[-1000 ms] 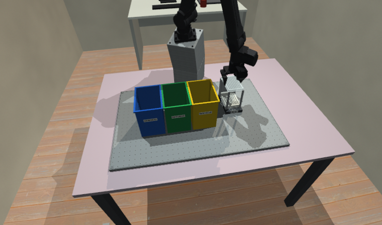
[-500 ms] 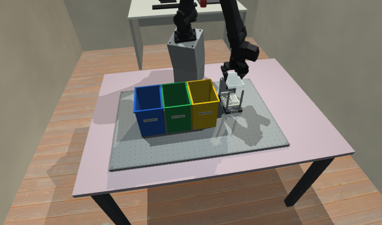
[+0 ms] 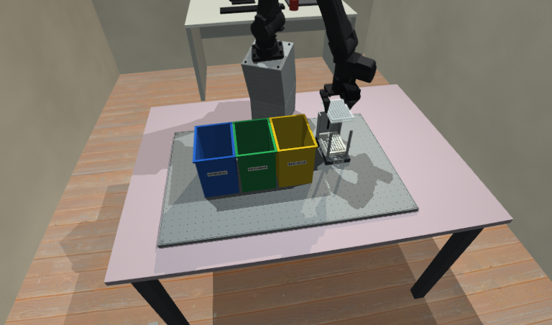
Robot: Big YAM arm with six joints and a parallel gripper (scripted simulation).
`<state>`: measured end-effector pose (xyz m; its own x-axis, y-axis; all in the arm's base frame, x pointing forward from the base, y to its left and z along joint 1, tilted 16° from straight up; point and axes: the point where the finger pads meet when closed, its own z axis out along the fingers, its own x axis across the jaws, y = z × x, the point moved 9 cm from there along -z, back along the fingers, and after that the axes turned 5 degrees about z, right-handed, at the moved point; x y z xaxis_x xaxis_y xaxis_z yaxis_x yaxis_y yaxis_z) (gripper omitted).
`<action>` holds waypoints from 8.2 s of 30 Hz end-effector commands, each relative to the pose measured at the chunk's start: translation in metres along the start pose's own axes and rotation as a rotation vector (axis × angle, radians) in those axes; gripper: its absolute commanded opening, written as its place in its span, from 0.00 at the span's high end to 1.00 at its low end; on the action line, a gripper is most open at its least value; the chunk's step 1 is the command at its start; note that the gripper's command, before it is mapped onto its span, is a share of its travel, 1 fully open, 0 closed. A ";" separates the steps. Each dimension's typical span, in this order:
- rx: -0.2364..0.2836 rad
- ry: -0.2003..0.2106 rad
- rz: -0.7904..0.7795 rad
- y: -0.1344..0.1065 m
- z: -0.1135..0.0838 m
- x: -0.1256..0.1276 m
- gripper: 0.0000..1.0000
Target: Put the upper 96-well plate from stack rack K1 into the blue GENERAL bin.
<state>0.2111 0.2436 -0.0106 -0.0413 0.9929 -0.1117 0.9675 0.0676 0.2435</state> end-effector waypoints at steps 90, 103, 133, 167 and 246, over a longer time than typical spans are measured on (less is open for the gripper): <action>-0.021 0.011 0.016 0.036 -0.043 -0.125 1.00; -0.024 0.007 0.015 0.046 -0.044 -0.164 1.00; -0.037 -0.002 0.014 0.081 -0.050 -0.253 1.00; -0.009 -0.005 0.009 0.102 -0.044 -0.354 1.00; -0.003 -0.002 0.009 0.118 -0.019 -0.436 1.00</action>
<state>0.3335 -0.1814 0.0939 -0.0313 0.9931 -0.1133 0.9671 0.0588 0.2477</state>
